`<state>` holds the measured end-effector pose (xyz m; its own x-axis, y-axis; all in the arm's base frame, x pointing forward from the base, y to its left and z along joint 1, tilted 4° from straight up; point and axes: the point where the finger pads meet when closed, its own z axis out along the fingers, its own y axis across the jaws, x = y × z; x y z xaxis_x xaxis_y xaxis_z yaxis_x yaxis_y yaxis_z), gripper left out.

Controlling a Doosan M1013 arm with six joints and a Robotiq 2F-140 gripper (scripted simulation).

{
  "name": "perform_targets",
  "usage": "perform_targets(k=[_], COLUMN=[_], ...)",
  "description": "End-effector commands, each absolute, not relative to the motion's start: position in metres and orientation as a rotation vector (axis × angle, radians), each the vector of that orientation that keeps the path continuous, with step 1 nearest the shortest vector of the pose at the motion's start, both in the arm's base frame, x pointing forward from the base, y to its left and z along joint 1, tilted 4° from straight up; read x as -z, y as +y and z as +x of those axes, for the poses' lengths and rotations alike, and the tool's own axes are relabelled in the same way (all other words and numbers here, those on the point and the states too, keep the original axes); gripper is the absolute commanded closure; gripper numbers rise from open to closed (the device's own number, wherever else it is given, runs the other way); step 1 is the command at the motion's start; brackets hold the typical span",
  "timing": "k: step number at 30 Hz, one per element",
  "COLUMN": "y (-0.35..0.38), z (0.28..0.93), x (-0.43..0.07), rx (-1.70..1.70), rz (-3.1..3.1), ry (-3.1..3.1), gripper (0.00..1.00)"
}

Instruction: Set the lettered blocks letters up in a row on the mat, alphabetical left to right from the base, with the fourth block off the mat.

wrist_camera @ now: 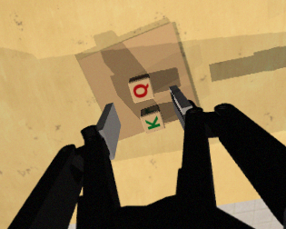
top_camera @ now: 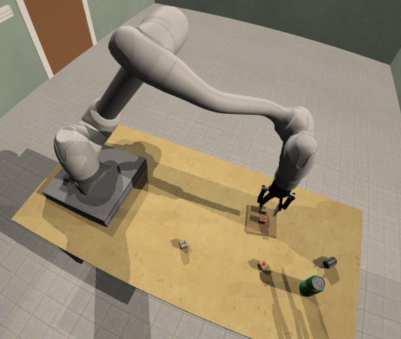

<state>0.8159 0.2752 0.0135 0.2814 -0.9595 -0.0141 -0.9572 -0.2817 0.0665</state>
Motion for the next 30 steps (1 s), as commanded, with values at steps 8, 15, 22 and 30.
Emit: perform_targets(k=[8, 15, 22, 30], y=[0.273, 0.273, 0.273, 0.273], z=[0.821, 0.817, 0.816, 0.815], x=[-0.012, -0.004, 0.005, 0.015], rx=[0.074, 0.078, 0.079, 0.079], rz=[2.473, 2.470, 2.470, 2.470], ry=[-1.871, -1.869, -1.868, -1.868], gripper=[0.54, 0.54, 0.54, 0.54])
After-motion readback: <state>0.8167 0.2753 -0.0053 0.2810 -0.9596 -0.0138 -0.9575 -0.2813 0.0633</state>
